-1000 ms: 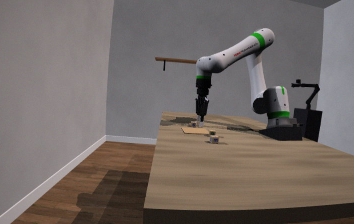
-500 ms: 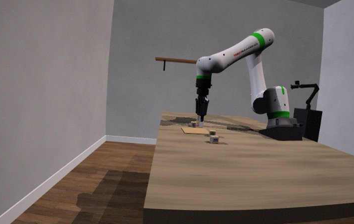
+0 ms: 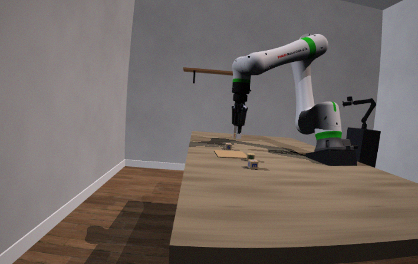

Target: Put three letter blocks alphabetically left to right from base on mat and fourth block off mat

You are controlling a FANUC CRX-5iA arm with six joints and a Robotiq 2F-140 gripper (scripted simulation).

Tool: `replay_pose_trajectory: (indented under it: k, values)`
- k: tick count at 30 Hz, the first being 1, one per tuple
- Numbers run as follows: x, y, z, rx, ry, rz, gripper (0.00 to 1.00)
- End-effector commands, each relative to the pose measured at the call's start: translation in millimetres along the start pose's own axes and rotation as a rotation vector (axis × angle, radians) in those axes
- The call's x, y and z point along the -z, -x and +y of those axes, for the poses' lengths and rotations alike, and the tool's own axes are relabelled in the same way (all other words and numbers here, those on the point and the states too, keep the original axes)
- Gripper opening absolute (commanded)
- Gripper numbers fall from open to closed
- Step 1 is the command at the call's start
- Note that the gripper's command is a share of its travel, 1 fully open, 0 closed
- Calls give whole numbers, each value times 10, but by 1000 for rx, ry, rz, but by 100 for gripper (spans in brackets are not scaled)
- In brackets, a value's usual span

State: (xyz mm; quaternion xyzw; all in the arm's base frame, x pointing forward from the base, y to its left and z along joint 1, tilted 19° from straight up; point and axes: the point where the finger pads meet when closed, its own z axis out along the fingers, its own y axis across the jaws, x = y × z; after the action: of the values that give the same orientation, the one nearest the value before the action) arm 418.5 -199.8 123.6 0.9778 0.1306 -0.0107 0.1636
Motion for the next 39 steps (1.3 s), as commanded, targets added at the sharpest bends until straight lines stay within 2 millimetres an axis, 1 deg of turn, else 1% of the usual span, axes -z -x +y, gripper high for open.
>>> replay_pose_trajectory:
  k: [1, 3, 5, 9, 18, 19, 20, 22, 23, 25, 27, 28, 33, 37, 39]
  values:
    - [245, 0, -2, 0, 0, -1, 16]
    - [354, 0, -2, 0, 0, -1, 16]
    - [354, 0, -2, 0, 0, -1, 16]
    - [454, 0, -2, 0, 0, -1, 16]
    - [460, -5, -7, -1, 0, -1, 16]
    - [461, -39, -38, -9, 0, 0, 16]
    - [463, -115, -111, -26, -2, 0, 16]
    - [463, -115, -111, -26, -2, 0, 16]
    - [466, -235, -234, -55, -3, 0, 16]
    - [476, -532, -581, -130, -6, 1, 16]
    - [479, -620, -698, -154, -6, 0, 16]
    - [482, -687, -793, -173, -7, 0, 16]
    - [494, -1008, -1330, -274, -5, -1, 16]
    - [501, -1208, -1776, -353, -2, -1, 16]
    - [501, -1208, -1776, -353, -2, -1, 16]
